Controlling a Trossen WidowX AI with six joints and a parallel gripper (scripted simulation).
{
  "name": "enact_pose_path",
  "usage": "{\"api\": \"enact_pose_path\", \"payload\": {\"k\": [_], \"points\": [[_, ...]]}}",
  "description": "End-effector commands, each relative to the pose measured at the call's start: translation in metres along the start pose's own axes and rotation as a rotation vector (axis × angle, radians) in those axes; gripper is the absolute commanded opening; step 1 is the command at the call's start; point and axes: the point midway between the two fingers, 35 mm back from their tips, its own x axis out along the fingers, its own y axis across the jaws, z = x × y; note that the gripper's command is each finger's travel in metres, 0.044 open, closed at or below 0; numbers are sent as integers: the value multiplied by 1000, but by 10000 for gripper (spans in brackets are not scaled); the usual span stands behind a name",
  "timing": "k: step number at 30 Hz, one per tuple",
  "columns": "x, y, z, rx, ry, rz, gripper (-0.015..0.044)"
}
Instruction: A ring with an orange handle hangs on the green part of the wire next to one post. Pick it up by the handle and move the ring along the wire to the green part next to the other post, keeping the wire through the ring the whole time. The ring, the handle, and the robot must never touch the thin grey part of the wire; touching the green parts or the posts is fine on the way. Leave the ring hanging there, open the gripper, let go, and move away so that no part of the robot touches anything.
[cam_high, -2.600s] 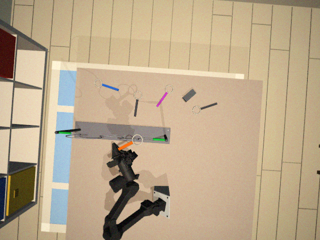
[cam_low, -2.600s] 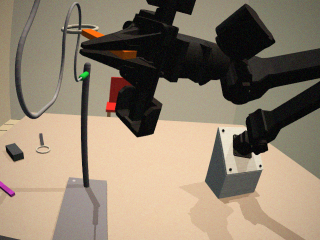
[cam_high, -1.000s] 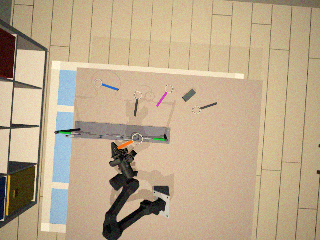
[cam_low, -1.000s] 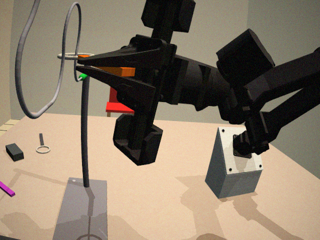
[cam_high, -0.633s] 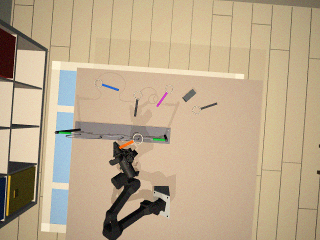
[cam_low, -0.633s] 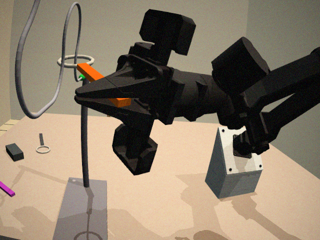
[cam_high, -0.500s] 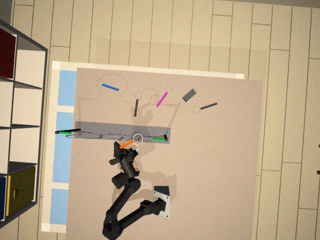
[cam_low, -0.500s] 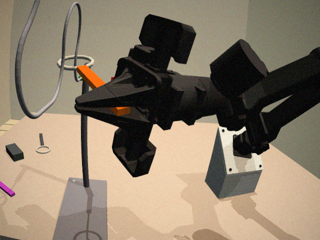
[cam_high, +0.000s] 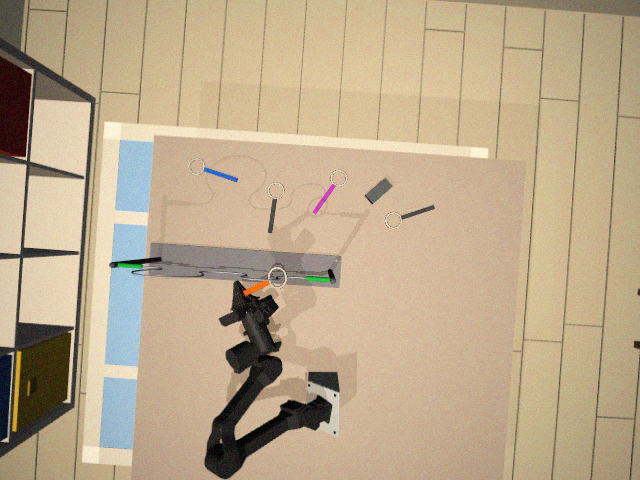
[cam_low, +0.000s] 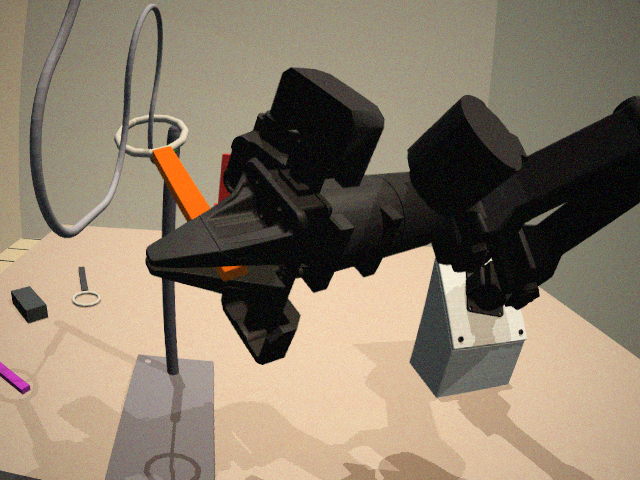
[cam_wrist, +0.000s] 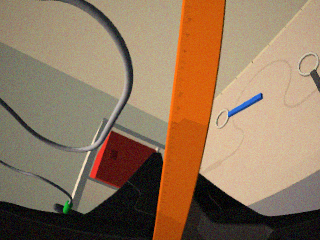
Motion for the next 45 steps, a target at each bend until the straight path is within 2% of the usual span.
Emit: {"api": "enact_pose_path", "payload": {"k": [1,45], "points": [[4,-16,3,-71,-42,-44,-150],[-14,-82,21,-469,4,-240,-150]]}}
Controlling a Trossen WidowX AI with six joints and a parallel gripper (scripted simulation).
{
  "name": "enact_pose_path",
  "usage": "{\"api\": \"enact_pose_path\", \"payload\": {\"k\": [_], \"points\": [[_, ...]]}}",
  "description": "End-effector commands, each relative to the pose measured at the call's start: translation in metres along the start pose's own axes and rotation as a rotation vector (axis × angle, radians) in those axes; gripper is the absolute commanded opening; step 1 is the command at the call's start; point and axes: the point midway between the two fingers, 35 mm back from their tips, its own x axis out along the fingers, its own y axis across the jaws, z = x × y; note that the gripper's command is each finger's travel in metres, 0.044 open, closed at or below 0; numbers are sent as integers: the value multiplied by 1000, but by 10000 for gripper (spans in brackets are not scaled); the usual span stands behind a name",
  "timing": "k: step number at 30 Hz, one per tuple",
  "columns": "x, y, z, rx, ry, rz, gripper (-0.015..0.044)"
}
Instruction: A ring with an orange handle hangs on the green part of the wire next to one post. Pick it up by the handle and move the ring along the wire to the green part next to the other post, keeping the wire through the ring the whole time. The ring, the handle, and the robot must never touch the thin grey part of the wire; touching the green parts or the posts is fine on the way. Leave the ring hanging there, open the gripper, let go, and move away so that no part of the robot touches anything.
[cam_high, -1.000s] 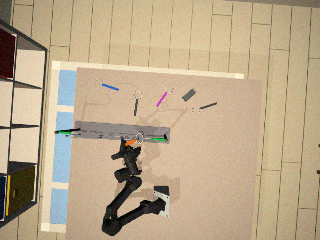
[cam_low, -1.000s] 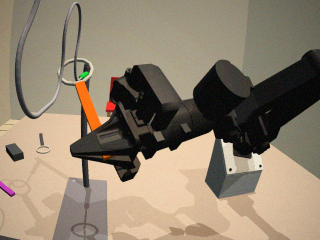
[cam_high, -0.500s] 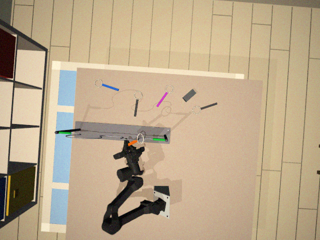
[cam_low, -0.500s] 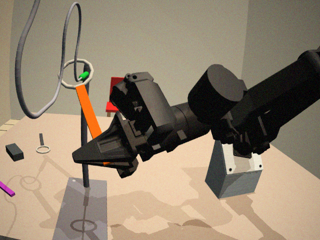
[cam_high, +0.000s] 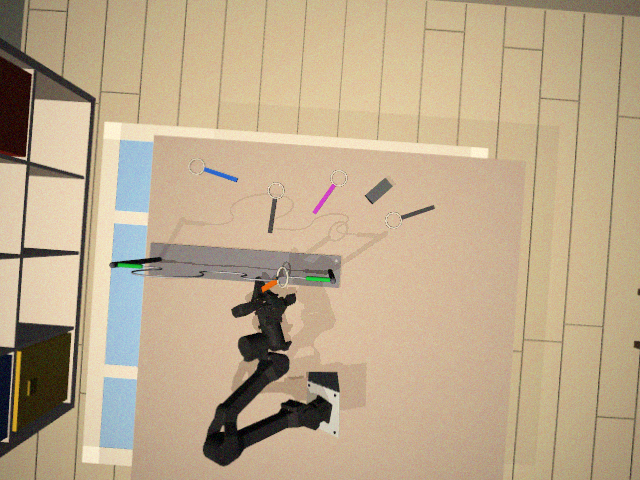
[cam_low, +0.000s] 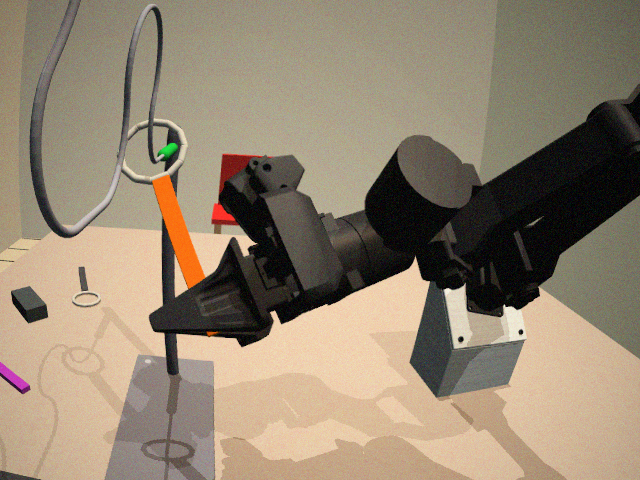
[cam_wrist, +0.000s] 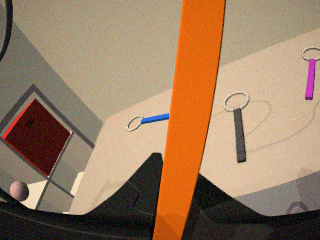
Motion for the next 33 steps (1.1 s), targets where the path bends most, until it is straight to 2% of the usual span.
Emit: {"api": "enact_pose_path", "payload": {"k": [1,33], "points": [[-2,-13,-1,-38,12,-33,-150],[-13,-63,8,-328,50,-164,-150]]}}
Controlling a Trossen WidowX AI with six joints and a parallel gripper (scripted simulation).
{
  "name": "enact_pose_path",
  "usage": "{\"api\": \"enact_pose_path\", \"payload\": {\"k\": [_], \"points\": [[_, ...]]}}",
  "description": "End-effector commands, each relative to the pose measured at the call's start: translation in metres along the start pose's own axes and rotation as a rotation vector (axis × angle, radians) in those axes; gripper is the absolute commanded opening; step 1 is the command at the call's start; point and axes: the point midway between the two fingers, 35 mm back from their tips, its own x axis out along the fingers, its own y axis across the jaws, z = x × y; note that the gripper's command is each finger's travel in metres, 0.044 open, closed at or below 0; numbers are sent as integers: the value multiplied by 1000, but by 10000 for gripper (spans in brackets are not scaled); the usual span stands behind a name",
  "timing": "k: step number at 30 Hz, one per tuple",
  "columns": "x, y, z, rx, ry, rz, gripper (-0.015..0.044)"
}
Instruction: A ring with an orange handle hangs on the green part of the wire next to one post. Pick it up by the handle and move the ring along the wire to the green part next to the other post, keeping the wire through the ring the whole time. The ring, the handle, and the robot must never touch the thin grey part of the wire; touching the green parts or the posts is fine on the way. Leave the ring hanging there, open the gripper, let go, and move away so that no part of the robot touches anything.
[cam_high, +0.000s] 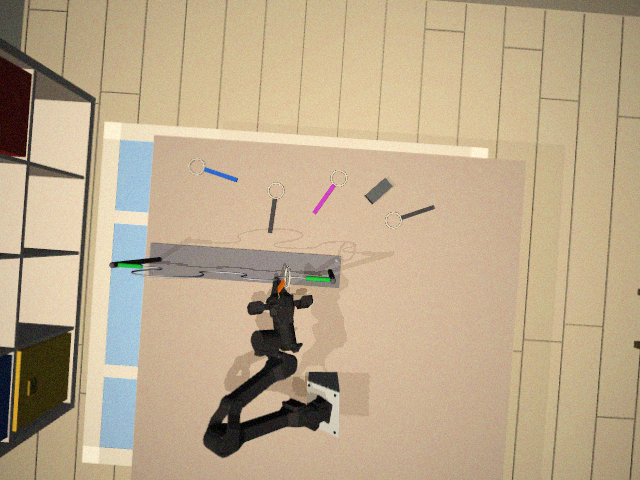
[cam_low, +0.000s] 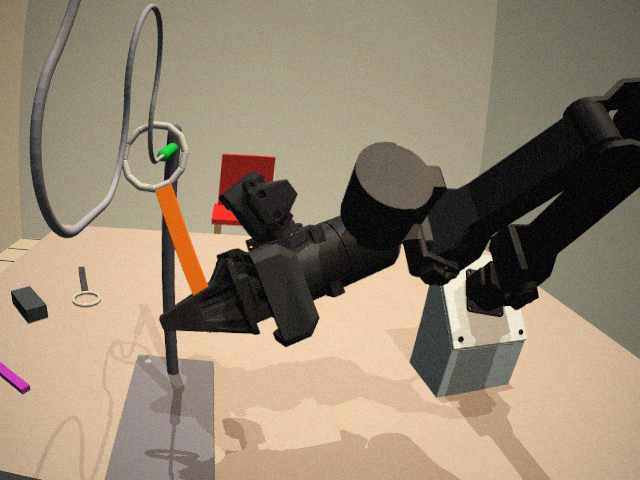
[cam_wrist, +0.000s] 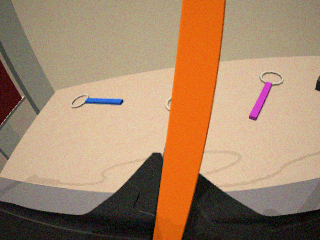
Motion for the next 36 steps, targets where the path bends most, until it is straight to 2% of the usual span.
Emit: {"api": "enact_pose_path", "payload": {"k": [1,36], "points": [[-2,-12,-3,-40,16,-31,-150],[-15,-70,9,-268,45,-133,-150]]}}
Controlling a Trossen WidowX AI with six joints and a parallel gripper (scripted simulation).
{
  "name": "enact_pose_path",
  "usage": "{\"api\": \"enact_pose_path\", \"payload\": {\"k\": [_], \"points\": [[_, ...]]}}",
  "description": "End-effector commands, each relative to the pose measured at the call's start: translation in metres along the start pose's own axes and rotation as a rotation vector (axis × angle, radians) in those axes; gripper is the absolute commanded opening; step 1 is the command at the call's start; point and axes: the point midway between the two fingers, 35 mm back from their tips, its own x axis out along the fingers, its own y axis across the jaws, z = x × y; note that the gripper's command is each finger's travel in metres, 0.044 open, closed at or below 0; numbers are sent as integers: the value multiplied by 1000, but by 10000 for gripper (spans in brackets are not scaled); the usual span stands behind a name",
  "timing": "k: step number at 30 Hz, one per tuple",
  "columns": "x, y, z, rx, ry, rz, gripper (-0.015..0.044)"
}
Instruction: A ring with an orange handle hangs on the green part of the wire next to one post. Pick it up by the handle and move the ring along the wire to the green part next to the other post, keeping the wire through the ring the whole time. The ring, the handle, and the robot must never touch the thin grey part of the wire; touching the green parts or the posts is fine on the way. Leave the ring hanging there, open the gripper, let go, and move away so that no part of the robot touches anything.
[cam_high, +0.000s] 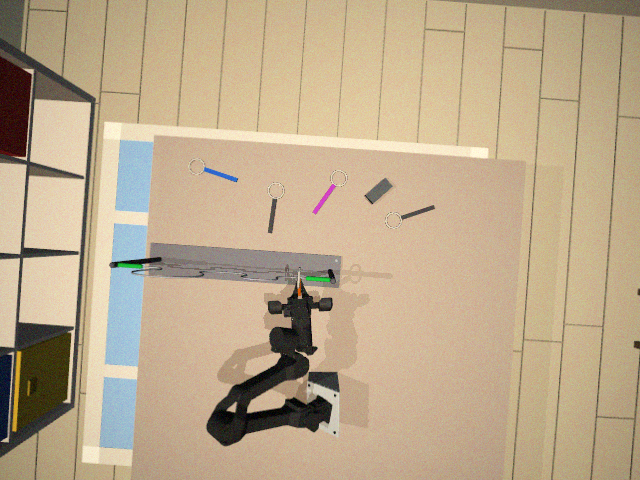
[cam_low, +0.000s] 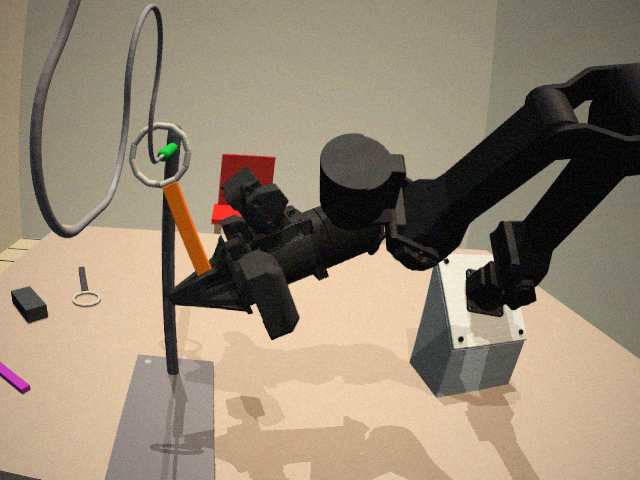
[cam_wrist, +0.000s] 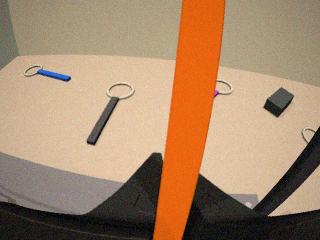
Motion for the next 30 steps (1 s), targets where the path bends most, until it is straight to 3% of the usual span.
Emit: {"api": "enact_pose_path", "payload": {"k": [1,30], "points": [[-1,-8,-3,-8,9,-6,-150],[-5,-37,-2,-12,8,-8,-150]]}}
